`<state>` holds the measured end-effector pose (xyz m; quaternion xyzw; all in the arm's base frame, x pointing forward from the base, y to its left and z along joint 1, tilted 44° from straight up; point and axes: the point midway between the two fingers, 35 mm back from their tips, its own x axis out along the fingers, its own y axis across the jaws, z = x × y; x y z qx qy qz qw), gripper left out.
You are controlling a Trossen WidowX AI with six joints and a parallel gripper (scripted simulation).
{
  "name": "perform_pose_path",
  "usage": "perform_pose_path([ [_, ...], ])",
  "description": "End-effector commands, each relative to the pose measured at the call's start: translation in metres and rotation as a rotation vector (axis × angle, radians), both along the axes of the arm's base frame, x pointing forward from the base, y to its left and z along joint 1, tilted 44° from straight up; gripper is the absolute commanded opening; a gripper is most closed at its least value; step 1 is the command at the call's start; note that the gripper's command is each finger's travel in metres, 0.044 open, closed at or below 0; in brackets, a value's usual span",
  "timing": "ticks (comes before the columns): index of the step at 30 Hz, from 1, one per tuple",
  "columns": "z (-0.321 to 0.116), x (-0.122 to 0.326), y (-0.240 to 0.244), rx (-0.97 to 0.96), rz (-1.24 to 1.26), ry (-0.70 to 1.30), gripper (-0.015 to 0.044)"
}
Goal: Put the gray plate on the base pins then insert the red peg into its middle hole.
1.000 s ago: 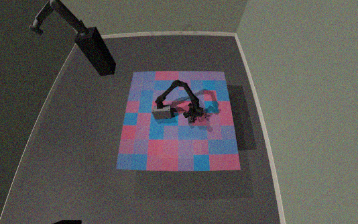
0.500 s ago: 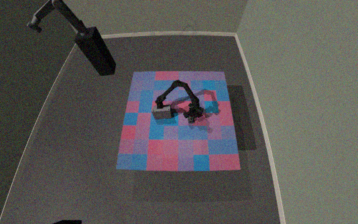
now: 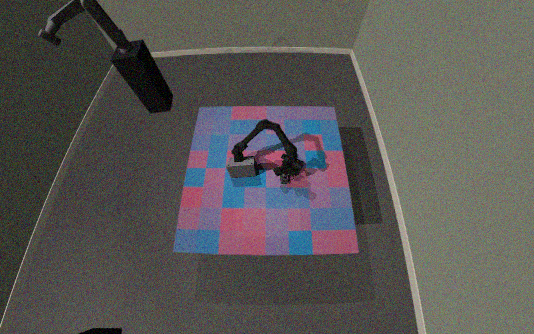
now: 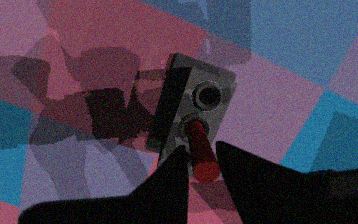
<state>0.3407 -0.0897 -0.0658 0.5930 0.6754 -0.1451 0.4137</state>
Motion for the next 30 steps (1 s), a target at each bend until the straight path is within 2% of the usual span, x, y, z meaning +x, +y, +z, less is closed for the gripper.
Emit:
perform_pose_path([
  [1, 0.000, 0.000, 0.000, 0.000, 0.000, 0.000, 0.0150],
  [30, 0.010, -0.001, -0.009, 0.001, -0.009, -0.002, 0.0150],
])
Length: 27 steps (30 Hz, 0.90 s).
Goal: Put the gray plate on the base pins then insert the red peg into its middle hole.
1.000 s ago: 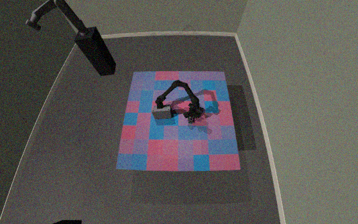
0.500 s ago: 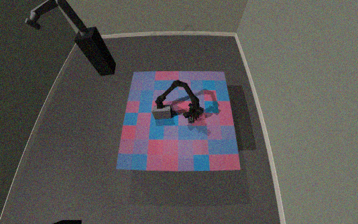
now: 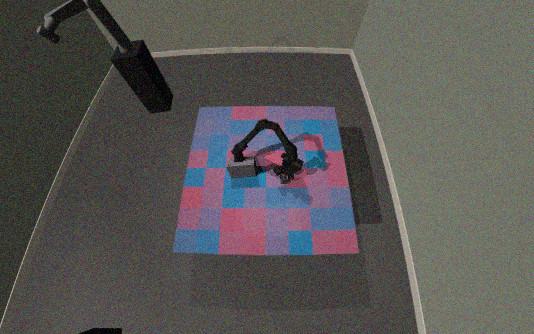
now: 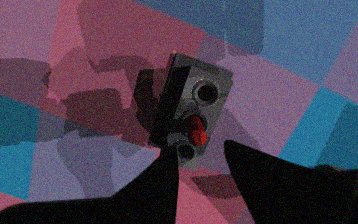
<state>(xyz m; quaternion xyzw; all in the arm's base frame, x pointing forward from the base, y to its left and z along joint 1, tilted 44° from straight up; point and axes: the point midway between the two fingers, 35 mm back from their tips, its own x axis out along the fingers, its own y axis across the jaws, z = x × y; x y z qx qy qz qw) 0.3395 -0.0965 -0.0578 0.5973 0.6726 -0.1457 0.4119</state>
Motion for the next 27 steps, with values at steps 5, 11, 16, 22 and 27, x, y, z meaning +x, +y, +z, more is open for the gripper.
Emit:
perform_pose_path([
  [5, 0.005, 0.000, -0.004, -0.003, 0.001, -0.002, 0.0150],
  [11, 0.008, 0.000, -0.006, -0.003, 0.001, -0.002, 0.0150],
  [16, 0.011, 0.000, -0.007, -0.003, 0.001, -0.002, 0.0150],
  [22, 0.014, 0.000, -0.009, -0.003, 0.001, -0.002, 0.0150],
  [27, 0.017, 0.000, -0.010, -0.003, 0.001, -0.001, 0.0150],
])
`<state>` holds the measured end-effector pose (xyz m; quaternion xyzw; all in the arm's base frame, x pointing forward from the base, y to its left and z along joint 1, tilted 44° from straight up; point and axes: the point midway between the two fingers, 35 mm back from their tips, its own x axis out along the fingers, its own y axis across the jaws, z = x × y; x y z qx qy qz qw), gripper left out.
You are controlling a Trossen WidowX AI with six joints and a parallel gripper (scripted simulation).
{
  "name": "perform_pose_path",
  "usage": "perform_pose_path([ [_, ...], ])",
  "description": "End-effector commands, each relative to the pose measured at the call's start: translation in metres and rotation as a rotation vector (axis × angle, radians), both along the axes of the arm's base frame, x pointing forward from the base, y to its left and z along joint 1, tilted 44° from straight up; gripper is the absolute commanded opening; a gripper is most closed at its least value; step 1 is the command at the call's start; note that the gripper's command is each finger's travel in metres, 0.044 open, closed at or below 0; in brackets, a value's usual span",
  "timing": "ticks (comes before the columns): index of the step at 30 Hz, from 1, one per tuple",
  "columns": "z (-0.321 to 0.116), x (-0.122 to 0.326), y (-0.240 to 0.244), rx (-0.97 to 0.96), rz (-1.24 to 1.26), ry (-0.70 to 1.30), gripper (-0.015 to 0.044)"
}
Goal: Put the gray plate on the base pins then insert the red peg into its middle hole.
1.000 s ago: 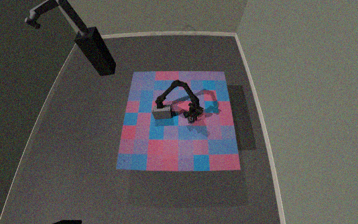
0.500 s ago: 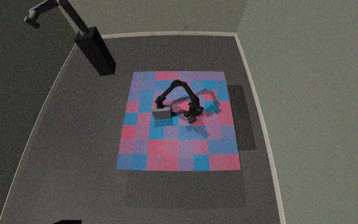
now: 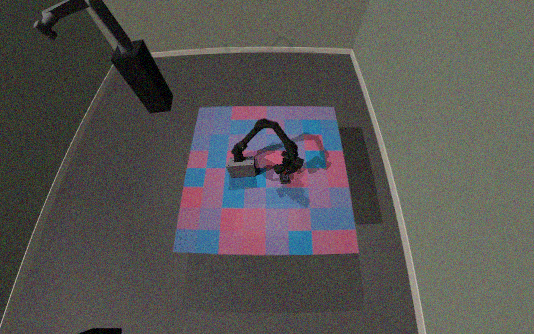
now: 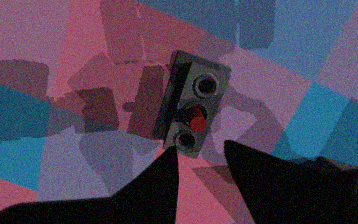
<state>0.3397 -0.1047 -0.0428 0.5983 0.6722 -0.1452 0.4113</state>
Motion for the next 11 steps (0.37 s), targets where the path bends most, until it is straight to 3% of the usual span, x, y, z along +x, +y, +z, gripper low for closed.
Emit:
perform_pose_path([
  [1, 0.0028, -0.0002, -0.0025, -0.005, 0.003, -0.001, 0.0150],
  [11, 0.0084, -0.0001, -0.0055, -0.005, 0.003, -0.001, 0.0150],
])
